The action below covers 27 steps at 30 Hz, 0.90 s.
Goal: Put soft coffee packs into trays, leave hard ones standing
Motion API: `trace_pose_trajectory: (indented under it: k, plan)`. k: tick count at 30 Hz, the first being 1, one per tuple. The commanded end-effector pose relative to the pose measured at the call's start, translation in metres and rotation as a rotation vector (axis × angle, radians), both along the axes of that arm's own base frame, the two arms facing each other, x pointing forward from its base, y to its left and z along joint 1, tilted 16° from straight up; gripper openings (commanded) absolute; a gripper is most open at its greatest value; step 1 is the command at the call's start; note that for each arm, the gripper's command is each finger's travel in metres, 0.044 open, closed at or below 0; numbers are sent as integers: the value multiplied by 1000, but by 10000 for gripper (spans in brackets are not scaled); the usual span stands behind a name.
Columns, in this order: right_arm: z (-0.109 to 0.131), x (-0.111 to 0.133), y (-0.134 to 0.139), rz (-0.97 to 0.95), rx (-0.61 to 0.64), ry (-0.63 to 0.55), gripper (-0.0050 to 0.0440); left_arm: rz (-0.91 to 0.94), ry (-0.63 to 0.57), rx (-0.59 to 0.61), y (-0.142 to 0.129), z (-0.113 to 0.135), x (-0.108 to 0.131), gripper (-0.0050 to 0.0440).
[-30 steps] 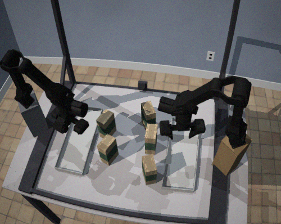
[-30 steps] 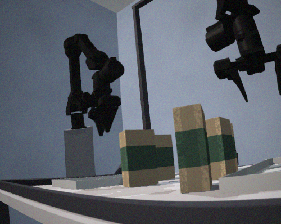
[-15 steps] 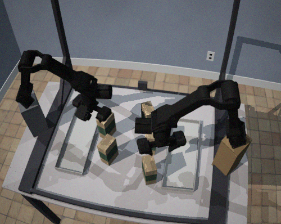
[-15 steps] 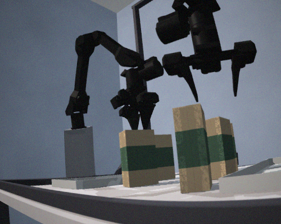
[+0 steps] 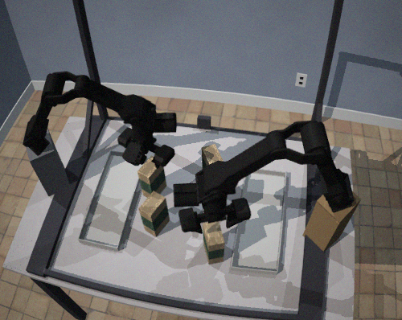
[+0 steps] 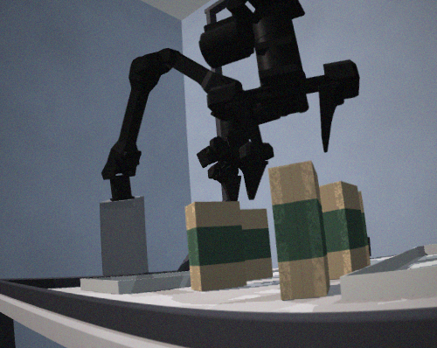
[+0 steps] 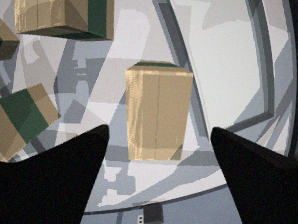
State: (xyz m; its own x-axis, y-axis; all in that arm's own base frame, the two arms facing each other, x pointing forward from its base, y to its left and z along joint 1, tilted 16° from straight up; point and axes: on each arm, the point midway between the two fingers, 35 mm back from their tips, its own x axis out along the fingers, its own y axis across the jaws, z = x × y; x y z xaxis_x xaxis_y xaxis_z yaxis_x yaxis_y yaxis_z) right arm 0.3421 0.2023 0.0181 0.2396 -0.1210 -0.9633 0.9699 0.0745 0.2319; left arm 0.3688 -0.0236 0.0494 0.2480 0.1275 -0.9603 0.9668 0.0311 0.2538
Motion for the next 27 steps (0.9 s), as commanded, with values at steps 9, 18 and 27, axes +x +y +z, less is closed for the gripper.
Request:
trace_pose_trajectory:
  k: [9,18,27]
  plan:
    - [8,5,4,-4,11,-21,353,-3,-13,-3,0,6,5,358]
    - [2,7,4,-4,11,-21,353,-3,-13,-3,1,-1,7,358]
    - [-8,10,2,-4,11,-22,353,-3,-13,-3,2,-11,10,358]
